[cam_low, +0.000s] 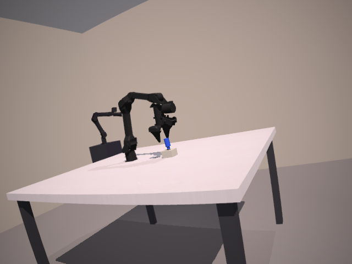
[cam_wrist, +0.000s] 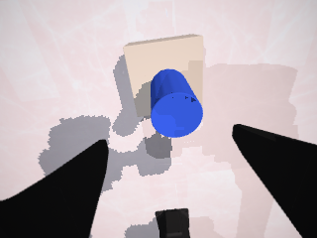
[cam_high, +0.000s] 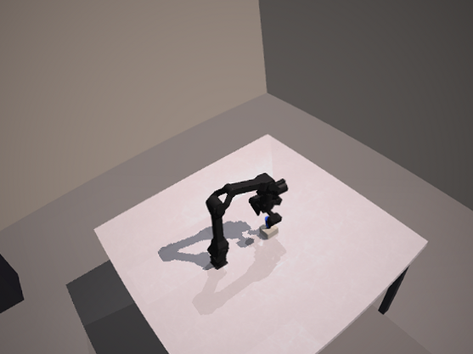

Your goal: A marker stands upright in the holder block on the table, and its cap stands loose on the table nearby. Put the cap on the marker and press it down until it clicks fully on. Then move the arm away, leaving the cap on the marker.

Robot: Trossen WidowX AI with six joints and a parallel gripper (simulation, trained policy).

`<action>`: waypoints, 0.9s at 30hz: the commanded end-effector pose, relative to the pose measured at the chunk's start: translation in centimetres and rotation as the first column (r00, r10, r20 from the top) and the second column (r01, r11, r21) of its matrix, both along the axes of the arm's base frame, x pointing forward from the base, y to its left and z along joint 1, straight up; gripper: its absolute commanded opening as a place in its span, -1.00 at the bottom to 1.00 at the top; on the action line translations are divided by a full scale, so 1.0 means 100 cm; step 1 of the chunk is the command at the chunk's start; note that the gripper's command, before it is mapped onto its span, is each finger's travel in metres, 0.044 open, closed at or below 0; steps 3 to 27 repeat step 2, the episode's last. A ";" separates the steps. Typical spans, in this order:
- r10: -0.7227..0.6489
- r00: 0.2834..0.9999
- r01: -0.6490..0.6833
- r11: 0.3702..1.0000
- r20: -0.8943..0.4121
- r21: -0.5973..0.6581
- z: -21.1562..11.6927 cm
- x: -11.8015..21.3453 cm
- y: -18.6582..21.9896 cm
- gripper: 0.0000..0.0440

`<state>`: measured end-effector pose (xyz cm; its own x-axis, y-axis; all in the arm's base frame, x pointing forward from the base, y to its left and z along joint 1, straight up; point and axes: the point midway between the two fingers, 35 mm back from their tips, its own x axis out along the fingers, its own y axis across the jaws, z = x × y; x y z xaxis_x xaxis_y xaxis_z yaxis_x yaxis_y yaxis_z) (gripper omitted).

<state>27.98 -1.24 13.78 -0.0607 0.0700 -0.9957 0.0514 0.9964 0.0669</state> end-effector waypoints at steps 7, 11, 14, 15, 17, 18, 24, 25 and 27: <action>0.013 0.999 -0.013 1.000 0.049 0.004 0.014 0.004 -0.001 1.00; 0.013 0.999 -0.013 1.000 0.049 0.004 0.014 0.004 -0.001 1.00; 0.013 0.999 -0.013 1.000 0.049 0.004 0.014 0.004 -0.001 1.00; 0.013 0.999 -0.013 1.000 0.049 0.004 0.014 0.004 -0.001 1.00; 0.013 0.999 -0.013 1.000 0.049 0.004 0.014 0.004 -0.001 1.00; 0.013 0.999 -0.013 1.000 0.049 0.004 0.014 0.004 -0.001 1.00; 0.013 0.999 -0.013 1.000 0.049 0.004 0.014 0.004 -0.001 1.00; 0.013 0.999 -0.013 1.000 0.049 0.004 0.014 0.004 -0.001 1.00; 0.013 0.999 -0.013 1.000 0.049 0.004 0.014 0.004 -0.001 1.00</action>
